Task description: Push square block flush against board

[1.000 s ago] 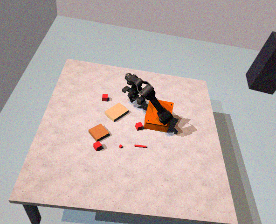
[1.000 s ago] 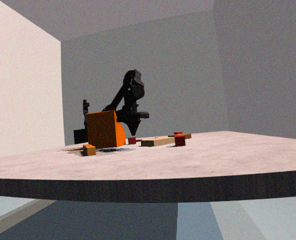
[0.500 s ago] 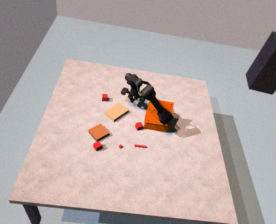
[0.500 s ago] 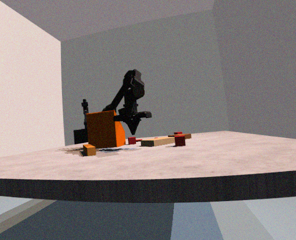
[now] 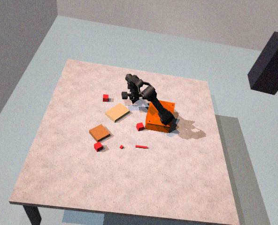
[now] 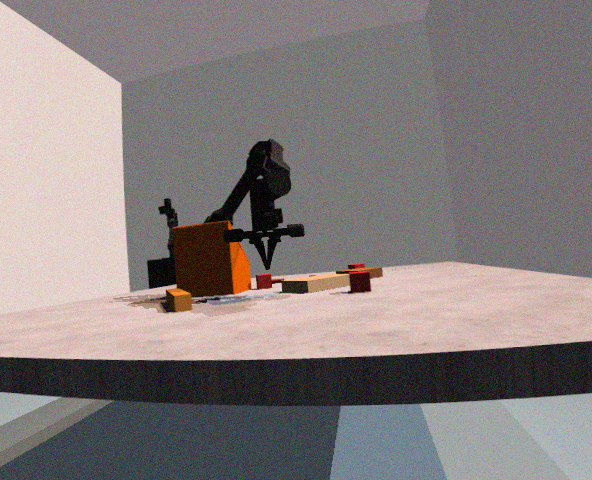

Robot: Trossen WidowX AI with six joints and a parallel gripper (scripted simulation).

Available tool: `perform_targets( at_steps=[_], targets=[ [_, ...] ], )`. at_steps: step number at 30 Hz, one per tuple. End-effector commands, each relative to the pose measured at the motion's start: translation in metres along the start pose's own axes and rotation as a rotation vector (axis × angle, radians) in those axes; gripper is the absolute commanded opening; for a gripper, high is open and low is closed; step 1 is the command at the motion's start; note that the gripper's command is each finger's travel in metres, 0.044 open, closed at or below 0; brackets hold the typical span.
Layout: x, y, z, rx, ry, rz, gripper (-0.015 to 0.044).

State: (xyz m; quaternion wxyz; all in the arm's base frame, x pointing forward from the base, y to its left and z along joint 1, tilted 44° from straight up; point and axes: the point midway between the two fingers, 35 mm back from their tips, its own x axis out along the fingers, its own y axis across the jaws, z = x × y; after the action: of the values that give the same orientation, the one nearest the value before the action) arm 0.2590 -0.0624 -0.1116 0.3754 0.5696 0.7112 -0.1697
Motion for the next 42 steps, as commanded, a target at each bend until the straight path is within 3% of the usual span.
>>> perform_targets(
  at_steps=[1,31,42],
  targets=[
    [-0.0013,0.0022,-0.0018,-0.142,-0.001,0.005,0.0000],
    [-0.0013,0.0086,-0.0094,-1.178,-0.004,0.004,0.0000],
    [0.0052,0.0097,-0.0099,-1.296,-0.004,0.004,0.0000]
  ],
)
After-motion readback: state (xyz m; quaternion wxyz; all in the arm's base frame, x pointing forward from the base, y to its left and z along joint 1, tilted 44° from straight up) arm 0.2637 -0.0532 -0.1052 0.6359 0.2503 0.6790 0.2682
